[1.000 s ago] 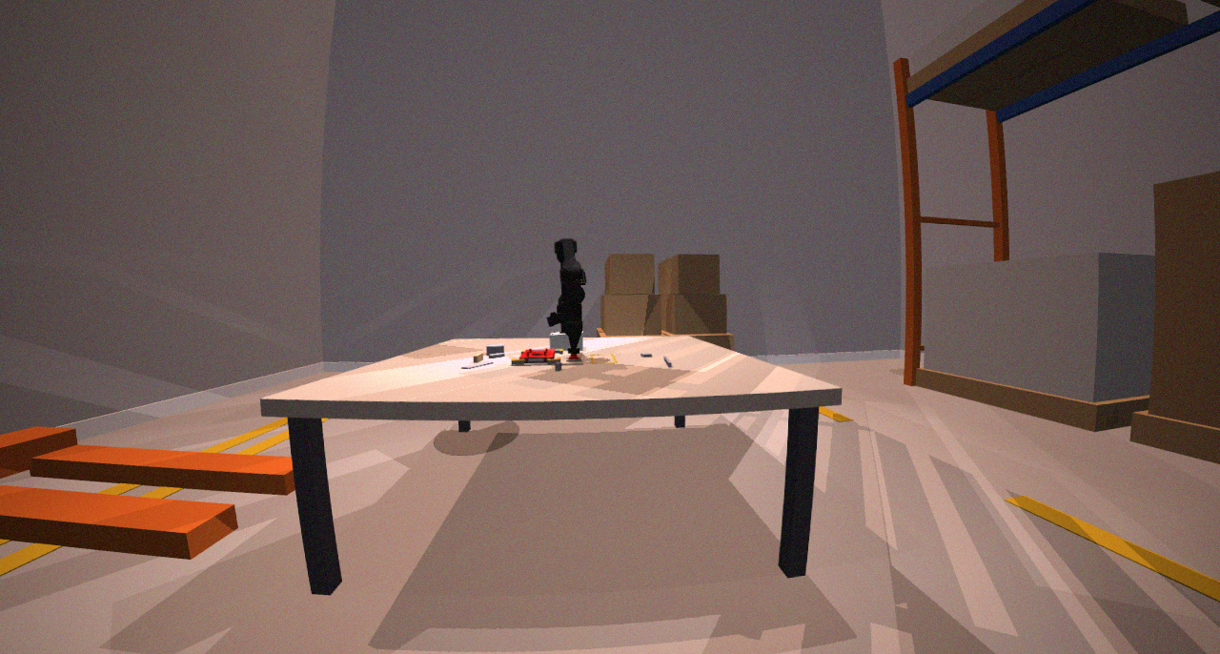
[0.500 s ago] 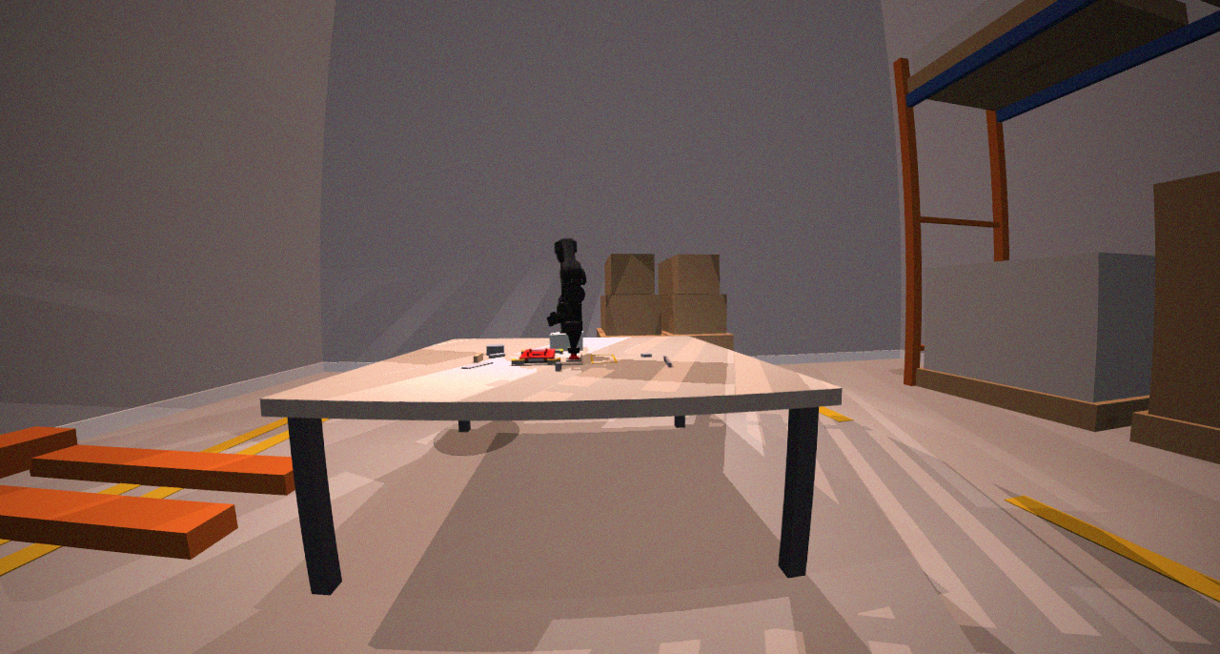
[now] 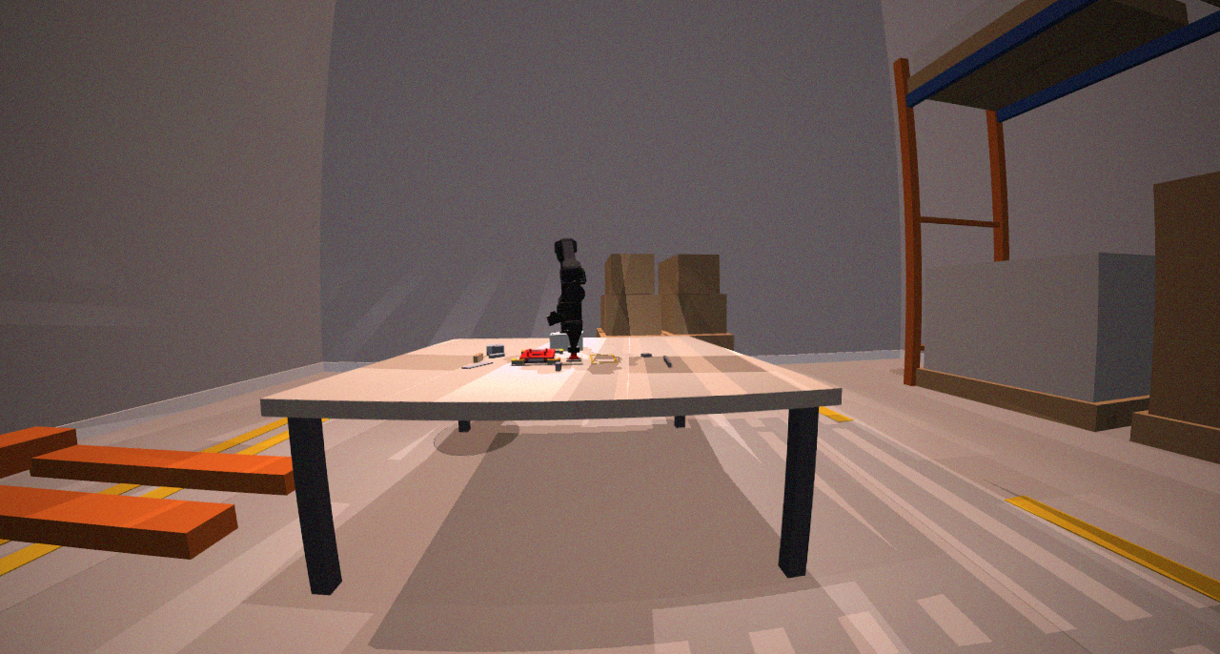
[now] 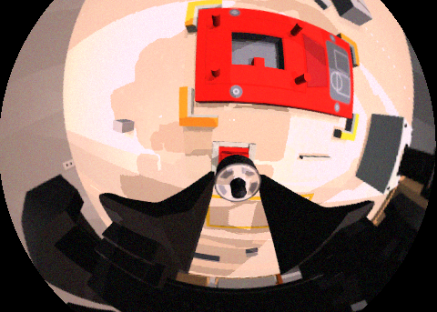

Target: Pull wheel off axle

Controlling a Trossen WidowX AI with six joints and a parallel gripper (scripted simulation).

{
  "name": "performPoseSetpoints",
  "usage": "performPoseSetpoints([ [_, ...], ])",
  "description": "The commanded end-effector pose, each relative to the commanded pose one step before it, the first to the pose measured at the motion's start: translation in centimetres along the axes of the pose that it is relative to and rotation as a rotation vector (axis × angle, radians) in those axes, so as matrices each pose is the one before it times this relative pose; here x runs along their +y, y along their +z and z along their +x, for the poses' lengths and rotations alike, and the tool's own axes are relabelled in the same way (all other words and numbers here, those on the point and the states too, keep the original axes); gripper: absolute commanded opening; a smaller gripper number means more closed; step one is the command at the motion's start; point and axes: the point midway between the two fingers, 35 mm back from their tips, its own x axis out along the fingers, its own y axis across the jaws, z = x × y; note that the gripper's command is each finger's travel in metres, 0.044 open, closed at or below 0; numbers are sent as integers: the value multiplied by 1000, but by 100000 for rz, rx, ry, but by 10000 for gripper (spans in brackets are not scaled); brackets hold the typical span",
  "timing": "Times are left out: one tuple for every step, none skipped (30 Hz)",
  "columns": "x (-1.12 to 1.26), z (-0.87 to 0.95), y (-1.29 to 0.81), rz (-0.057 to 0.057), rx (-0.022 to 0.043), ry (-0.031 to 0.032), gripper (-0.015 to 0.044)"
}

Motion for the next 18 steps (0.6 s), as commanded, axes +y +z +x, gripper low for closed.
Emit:
performPoseSetpoints([
  [64,-492,-22,-34,121,284,0],
  [1,-33,0,-2,4,4,0],
  [1,-33,0,-2,4,4,0],
  [1,-33,0,-2,4,4,0],
  [1,-33,0,-2,4,4,0],
  [1,-33,0,-2,4,4,0],
  [1,-33,0,-2,4,4,0],
  [1,-33,0,-2,4,4,0],
  [1,-33,0,-2,4,4,0],
  [1,-33,0,-2,4,4,0],
  [1,-33,0,-2,4,4,0],
  [1,-33,0,-2,4,4,0],
  [1,-33,0,-2,4,4,0],
  [1,-33,0,-2,4,4,0],
  [1,-33,0,-2,4,4,0],
  [1,-33,0,-2,4,4,0],
  [1,-33,0,-2,4,4,0],
  [0,-33,0,-2,4,4,0],
])
